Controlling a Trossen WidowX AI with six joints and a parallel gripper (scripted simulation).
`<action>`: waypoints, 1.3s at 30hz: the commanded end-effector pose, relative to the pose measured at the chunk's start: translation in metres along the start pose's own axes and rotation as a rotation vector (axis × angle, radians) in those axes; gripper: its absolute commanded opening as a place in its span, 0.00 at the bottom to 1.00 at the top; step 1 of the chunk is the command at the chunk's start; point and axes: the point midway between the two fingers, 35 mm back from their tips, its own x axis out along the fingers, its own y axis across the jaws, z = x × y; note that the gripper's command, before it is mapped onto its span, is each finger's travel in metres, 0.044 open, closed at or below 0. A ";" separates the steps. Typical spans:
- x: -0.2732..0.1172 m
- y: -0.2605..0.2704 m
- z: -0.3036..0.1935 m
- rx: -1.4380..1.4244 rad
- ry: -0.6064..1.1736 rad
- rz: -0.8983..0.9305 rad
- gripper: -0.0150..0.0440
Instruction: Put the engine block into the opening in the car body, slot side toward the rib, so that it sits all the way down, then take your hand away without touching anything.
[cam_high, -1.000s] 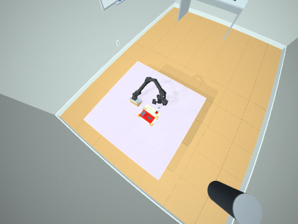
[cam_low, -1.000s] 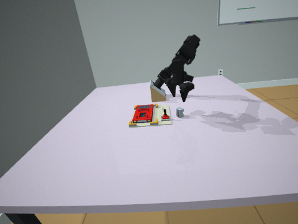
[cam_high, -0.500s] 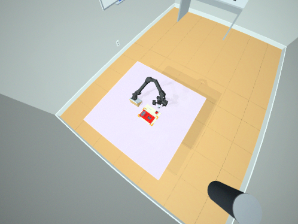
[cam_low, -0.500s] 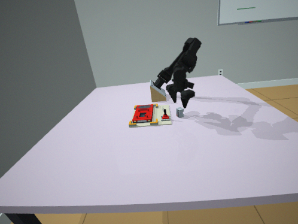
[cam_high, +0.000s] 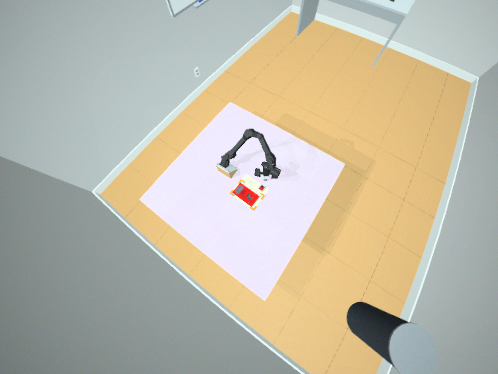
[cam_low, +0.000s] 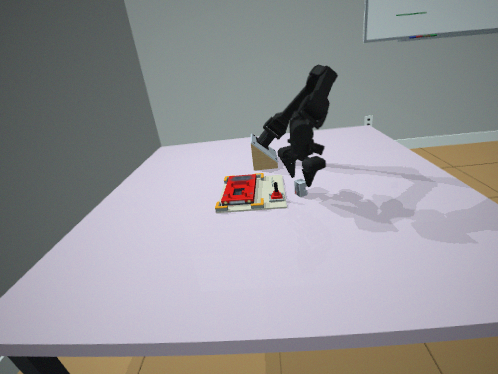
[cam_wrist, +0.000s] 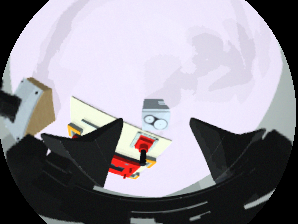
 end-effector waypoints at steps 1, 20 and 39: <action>0.010 0.001 0.001 0.006 -0.007 0.005 1.00; 0.036 0.002 0.002 0.006 -0.009 0.004 0.96; 0.036 0.002 0.002 0.006 -0.009 0.005 0.31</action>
